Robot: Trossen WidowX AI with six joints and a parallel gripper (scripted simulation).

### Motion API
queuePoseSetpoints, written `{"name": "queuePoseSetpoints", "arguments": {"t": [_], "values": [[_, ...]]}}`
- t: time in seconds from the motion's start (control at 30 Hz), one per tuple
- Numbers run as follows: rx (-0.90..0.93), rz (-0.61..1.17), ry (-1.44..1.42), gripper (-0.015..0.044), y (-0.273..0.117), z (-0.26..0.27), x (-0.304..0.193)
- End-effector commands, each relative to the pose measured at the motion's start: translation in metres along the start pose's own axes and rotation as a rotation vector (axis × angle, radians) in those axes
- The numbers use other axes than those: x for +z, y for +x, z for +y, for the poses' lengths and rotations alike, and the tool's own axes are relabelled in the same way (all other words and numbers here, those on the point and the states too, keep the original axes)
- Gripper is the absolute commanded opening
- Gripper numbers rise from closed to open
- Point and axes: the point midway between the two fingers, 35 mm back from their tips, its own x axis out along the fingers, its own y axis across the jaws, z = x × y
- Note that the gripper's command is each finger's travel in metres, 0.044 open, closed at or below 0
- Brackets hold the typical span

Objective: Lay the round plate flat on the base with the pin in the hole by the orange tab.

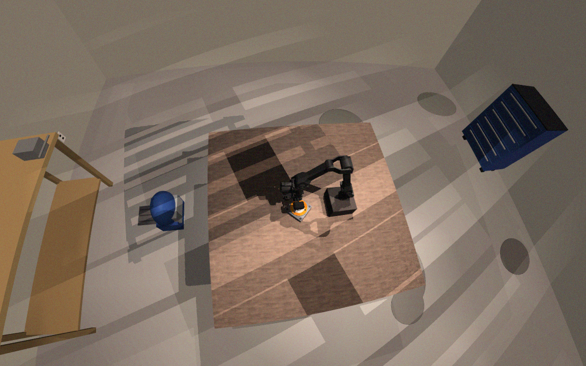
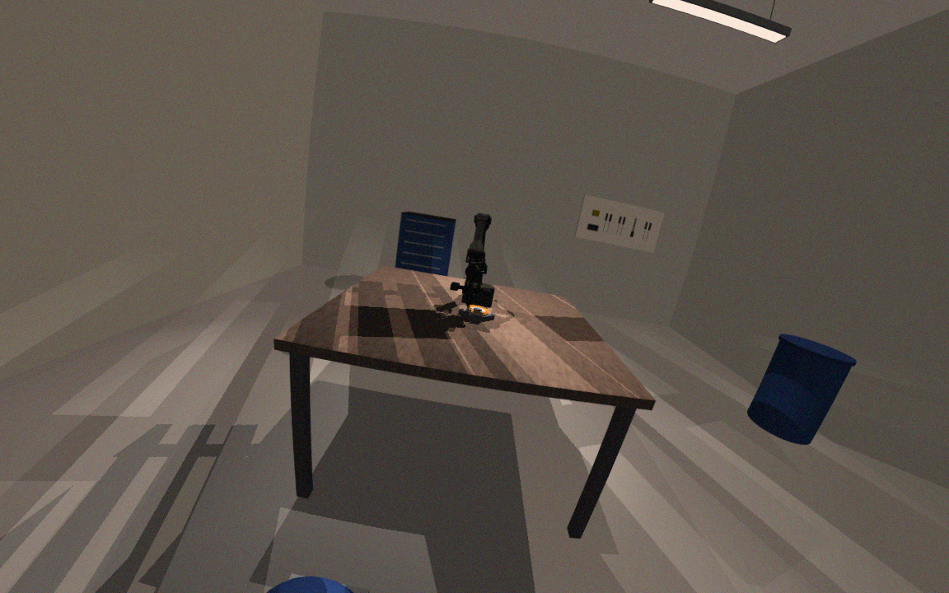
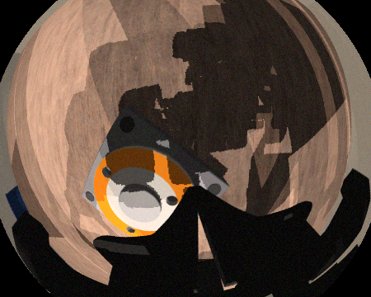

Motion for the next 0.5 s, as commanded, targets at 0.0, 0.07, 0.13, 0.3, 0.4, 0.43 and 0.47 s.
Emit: {"name": "queuePoseSetpoints", "arguments": {"t": [0.0,0.07,0.13,0.3,0.4,0.43,0.47], "values": [[-0.003,0.017,-0.004,0.0000,0.0024,-0.0008,-0.0076],[-0.003,0.018,-0.004,0.0000,0.0024,-0.0010,-0.0088],[-0.003,0.018,-0.004,0.0000,0.0024,-0.0011,-0.0100],[-0.003,0.018,-0.004,0.0000,0.0022,-0.0014,-0.0127],[-0.003,0.018,-0.004,0.0000,0.0020,-0.0013,-0.0143],[-0.003,0.018,-0.004,0.0000,0.0020,-0.0014,-0.0147],[-0.003,0.018,-0.004,0.0000,0.0019,-0.0015,-0.0151]]}}
